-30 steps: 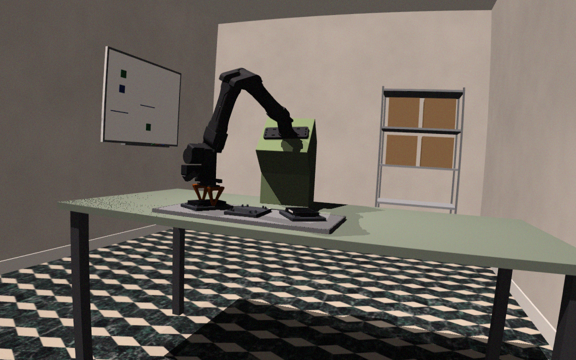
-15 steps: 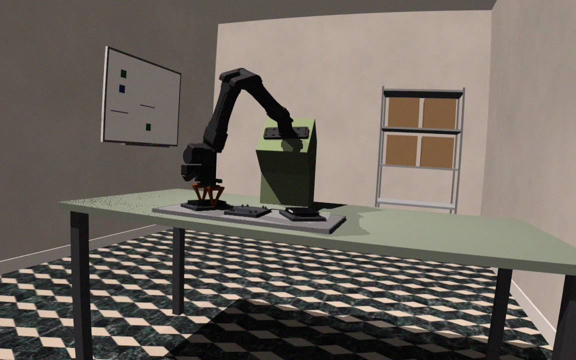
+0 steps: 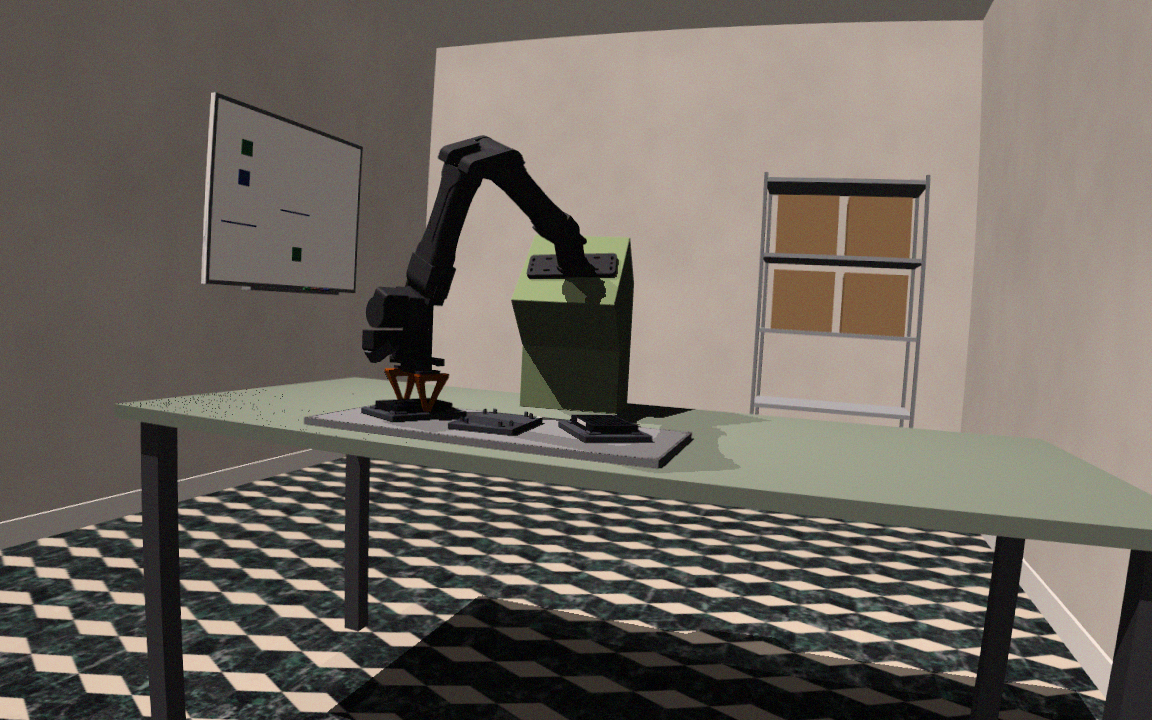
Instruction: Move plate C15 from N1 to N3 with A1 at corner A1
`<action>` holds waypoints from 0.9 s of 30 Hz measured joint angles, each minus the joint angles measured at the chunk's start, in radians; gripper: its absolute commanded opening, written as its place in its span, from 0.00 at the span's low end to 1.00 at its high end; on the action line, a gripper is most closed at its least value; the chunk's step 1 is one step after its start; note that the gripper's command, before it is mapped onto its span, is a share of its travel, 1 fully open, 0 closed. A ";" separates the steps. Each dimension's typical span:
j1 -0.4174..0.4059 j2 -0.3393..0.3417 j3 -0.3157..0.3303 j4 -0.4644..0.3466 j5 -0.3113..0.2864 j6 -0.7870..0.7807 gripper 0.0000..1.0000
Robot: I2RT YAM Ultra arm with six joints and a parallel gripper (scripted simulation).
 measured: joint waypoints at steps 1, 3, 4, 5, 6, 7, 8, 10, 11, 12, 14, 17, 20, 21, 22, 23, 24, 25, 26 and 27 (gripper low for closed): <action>0.000 0.000 0.000 0.000 0.000 0.000 0.00; 0.000 -0.003 -0.003 0.000 0.002 0.000 0.00; 0.000 -0.007 -0.006 -0.001 0.002 0.000 0.00; -0.001 -0.011 -0.010 -0.002 0.003 0.000 0.00; -0.002 -0.013 -0.010 -0.005 0.003 0.000 0.00; -0.002 -0.016 -0.010 -0.007 0.003 0.000 0.00; -0.002 -0.021 -0.012 -0.008 0.002 -0.001 0.00; -0.004 -0.033 -0.019 -0.012 0.000 -0.003 0.00; -0.005 -0.039 -0.023 -0.016 -0.001 -0.004 0.00; -0.007 -0.045 -0.024 -0.020 -0.002 -0.005 0.00; -0.011 -0.056 -0.029 -0.024 -0.004 -0.008 0.00; -0.018 -0.074 -0.036 -0.035 -0.007 -0.012 0.00; -0.024 -0.090 -0.043 -0.046 -0.010 -0.016 0.00; -0.026 -0.095 -0.045 -0.050 -0.011 -0.018 0.00; -0.027 -0.098 -0.045 -0.053 -0.011 -0.019 0.00; -0.028 -0.101 -0.045 -0.055 -0.012 -0.020 0.00; -0.029 -0.104 -0.046 -0.056 -0.013 -0.021 0.00; -0.030 -0.108 -0.049 -0.058 -0.014 -0.023 0.00; -0.031 -0.113 -0.053 -0.061 -0.015 -0.024 0.00; -0.032 -0.117 -0.055 -0.067 -0.016 -0.026 0.00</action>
